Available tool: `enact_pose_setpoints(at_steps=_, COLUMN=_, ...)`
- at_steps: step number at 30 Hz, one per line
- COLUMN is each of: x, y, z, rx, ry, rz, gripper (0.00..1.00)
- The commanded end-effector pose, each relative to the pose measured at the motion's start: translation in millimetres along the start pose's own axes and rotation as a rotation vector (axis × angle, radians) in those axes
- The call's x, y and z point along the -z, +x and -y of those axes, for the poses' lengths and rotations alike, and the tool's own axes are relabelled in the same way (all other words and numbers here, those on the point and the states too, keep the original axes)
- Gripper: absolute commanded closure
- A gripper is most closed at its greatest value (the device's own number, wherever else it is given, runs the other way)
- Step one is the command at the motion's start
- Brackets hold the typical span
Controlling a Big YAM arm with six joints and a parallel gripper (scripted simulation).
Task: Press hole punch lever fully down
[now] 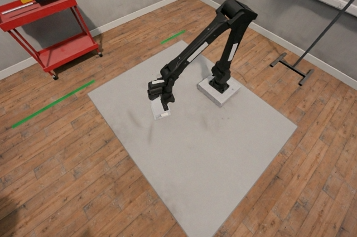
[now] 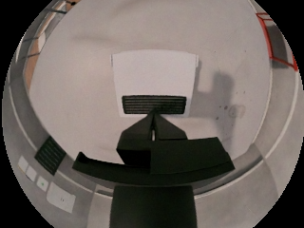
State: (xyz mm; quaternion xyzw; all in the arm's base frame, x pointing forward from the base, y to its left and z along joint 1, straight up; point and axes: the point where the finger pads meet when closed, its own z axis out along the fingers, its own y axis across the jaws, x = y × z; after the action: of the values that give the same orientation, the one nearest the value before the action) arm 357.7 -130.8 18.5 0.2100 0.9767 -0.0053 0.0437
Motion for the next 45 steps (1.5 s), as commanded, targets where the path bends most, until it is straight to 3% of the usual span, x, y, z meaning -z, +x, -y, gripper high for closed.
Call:
enact_pose_setpoints(at_steps=1, x=-39.3, y=25.5, z=5.5, rx=-0.006, ry=0.01, rz=-0.085, gripper=1.0)
enact_pose_setpoints(at_steps=45, x=-44.5, y=30.2, z=6.8, rx=-0.006, ry=0.01, rz=-0.085, gripper=1.0)
